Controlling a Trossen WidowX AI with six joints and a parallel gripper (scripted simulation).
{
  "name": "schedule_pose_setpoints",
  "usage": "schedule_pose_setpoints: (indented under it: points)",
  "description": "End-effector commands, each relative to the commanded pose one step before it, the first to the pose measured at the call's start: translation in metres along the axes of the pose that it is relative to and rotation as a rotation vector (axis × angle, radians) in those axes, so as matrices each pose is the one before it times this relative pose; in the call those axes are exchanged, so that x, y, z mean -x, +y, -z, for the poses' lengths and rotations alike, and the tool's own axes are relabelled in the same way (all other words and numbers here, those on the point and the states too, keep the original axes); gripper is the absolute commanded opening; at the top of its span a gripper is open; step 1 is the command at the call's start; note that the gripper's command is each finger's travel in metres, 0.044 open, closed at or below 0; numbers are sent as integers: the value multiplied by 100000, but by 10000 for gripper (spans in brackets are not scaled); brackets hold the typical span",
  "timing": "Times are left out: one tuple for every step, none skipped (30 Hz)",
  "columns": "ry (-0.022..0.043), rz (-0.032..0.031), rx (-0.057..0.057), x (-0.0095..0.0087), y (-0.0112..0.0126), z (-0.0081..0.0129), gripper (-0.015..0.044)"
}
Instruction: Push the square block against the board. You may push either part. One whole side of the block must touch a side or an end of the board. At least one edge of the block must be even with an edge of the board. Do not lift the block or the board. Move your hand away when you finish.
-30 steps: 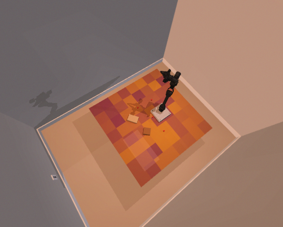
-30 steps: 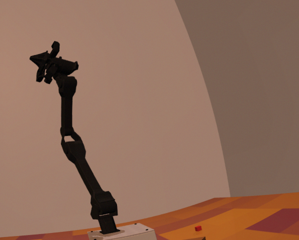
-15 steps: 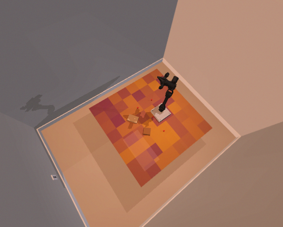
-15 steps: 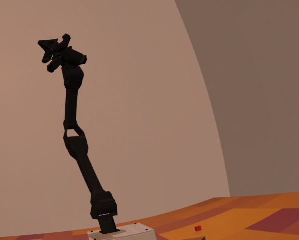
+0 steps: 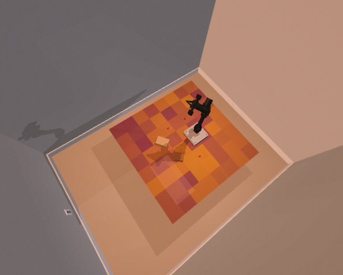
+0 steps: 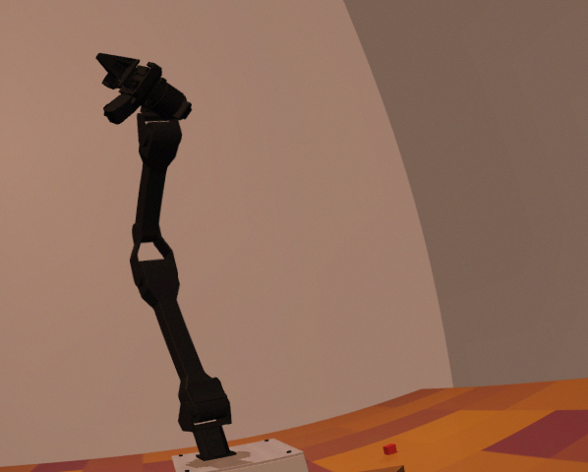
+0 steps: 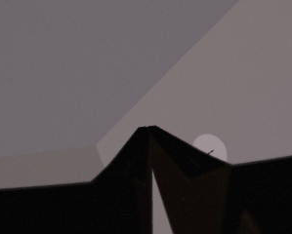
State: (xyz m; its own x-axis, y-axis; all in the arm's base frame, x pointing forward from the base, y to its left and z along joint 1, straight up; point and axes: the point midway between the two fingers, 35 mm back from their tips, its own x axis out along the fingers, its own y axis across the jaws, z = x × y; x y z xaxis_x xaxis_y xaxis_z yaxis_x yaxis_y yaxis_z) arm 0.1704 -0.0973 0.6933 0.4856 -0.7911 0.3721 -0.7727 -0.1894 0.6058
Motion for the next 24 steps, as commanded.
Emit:
schedule_pose_setpoints:
  points:
    - [2363, 2461, 9608, -318, -1845, 773, 0]
    - [1167, 813, 2163, -94, -614, 400, 0]
    - [1330, 912, 2431, -107, -688, 459, 0]
    - [1344, 907, 2422, -109, -683, 469, 0]
    - [1359, 901, 2413, -112, -677, 478, 0]
    - [1373, 896, 2403, -114, -672, 488, 0]
    - [1387, 889, 2394, -116, -666, 497, 0]
    - [1395, 884, 2394, -119, -659, 504, 0]
    - [1292, 893, 2546, -125, -631, 480, 0]
    - [1307, 886, 2537, -128, -625, 490, 0]
    - [877, 853, 2709, -129, -504, 359, 0]
    - [1258, 1109, 2646, -93, -584, 443, 0]
    - [1282, 1110, 2651, -96, -581, 455, 0]
    - [1299, 1106, 2641, -99, -574, 465, 0]
    - [1317, 1100, 2632, -103, -567, 474, 0]
    - [1334, 1095, 2622, -106, -560, 483, 0]
    - [1351, 1089, 2613, -109, -553, 492, 0]
    - [1368, 1083, 2603, -112, -545, 500, 0]
    - [1385, 1076, 2593, -115, -538, 509, 0]
    - [1402, 1069, 2584, -119, -530, 517, 0]
    - [1419, 1062, 2574, -122, -522, 525, 0]
    - [1381, 597, 2632, -142, -407, 476, 0]
    - [1522, 638, 2862, -157, -437, 527, 0]
    - [1538, 623, 2850, -161, -428, 534, 0]
